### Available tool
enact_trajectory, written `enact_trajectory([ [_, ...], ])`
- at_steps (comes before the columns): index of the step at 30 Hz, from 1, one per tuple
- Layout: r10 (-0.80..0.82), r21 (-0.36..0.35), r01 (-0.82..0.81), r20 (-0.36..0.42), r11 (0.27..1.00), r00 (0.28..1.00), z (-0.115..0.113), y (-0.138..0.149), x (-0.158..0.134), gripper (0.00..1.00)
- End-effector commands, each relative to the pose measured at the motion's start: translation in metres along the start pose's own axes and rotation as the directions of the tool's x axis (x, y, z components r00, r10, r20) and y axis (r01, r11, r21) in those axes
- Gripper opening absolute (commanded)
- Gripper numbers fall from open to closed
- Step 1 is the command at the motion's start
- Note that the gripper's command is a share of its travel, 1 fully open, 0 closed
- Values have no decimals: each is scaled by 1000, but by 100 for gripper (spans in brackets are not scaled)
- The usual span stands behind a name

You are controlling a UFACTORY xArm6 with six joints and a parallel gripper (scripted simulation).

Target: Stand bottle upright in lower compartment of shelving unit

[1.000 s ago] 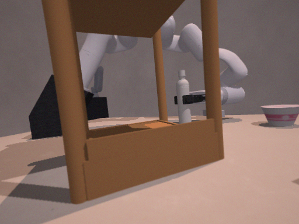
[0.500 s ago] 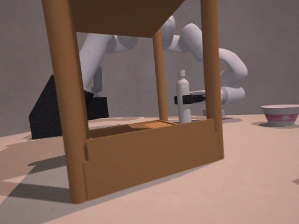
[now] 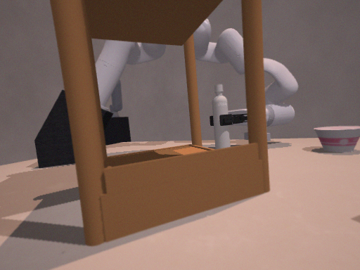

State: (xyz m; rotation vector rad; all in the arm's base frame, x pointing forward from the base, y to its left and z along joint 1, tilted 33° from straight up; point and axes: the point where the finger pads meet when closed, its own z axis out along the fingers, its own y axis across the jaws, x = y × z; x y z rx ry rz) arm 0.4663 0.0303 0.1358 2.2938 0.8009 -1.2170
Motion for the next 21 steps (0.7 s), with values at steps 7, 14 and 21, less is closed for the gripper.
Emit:
enact_trajectory([
  [7, 2, 0, -2, -3, 1000, 1000, -1, 1, -10, 0],
  [14, 2, 0, -2, -3, 1000, 1000, -1, 1, -27, 0],
  [21, 2, 0, -2, -3, 1000, 1000, -1, 1, -42, 0],
])
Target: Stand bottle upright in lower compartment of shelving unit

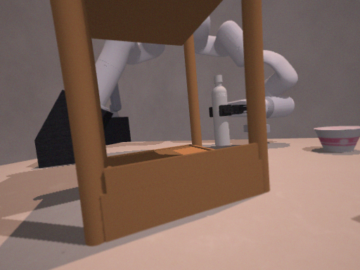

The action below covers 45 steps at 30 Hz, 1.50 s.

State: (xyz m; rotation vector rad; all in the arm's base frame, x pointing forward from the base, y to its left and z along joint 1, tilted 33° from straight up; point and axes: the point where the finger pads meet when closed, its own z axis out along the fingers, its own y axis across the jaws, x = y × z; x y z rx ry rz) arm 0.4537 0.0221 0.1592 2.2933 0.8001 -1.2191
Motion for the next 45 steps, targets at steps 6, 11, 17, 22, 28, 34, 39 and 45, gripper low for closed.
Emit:
enact_trajectory([
  [6, 2, -1, -2, -4, 1000, 1000, -1, 1, -31, 0],
  [11, 2, -1, -2, -4, 1000, 1000, -1, 0, -39, 0],
  [17, 2, -1, -2, -4, 1000, 1000, -1, 0, -44, 0],
  [22, 2, -1, -2, -4, 1000, 1000, -1, 0, -44, 0],
  [28, 2, -1, -2, -4, 1000, 1000, -1, 0, -44, 0],
  [34, 2, -1, -2, -4, 1000, 1000, 2, 0, -44, 0],
  [39, 2, -1, -2, -4, 1000, 1000, 15, 1, -44, 0],
  [45, 2, -1, -2, -4, 1000, 1000, 27, 1, -44, 0],
])
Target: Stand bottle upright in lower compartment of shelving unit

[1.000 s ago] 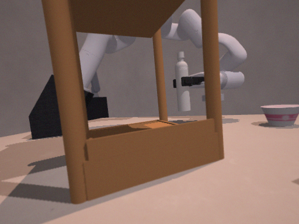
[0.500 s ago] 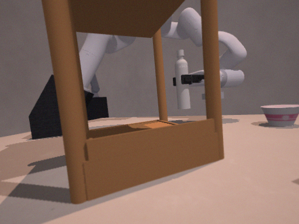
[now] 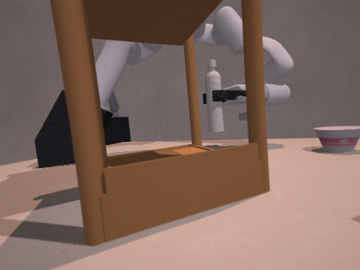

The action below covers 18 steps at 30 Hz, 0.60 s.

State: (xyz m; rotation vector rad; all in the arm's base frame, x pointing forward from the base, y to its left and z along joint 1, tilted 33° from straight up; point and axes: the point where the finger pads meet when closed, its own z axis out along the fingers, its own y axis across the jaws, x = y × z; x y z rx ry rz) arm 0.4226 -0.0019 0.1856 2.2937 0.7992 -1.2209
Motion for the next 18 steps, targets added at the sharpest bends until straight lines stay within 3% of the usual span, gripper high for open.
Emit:
enact_trajectory([
  [1, 2, -2, -2, -5, 1000, 1000, 8, 1, -1, 0],
  [18, 2, -2, -2, -5, 1000, 1000, 10, 4, -1, 0],
])
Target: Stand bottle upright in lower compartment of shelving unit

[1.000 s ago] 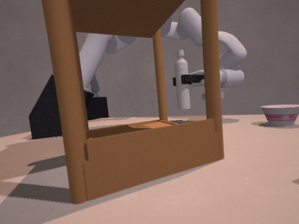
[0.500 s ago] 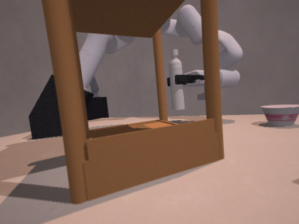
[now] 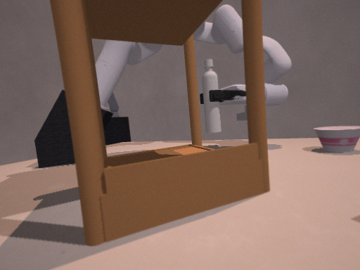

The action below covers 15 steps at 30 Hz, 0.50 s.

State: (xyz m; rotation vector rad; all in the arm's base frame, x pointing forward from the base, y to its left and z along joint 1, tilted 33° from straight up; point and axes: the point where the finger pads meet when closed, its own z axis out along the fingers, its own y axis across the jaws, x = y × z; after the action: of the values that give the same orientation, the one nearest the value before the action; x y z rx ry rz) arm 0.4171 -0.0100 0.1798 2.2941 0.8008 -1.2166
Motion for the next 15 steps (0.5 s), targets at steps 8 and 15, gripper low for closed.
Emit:
enact_trajectory([
  [8, 2, 0, -2, -3, 1000, 1000, -1, 13, -1, 0],
  [15, 2, 0, -2, -3, 1000, 1000, -1, 29, -1, 0],
])
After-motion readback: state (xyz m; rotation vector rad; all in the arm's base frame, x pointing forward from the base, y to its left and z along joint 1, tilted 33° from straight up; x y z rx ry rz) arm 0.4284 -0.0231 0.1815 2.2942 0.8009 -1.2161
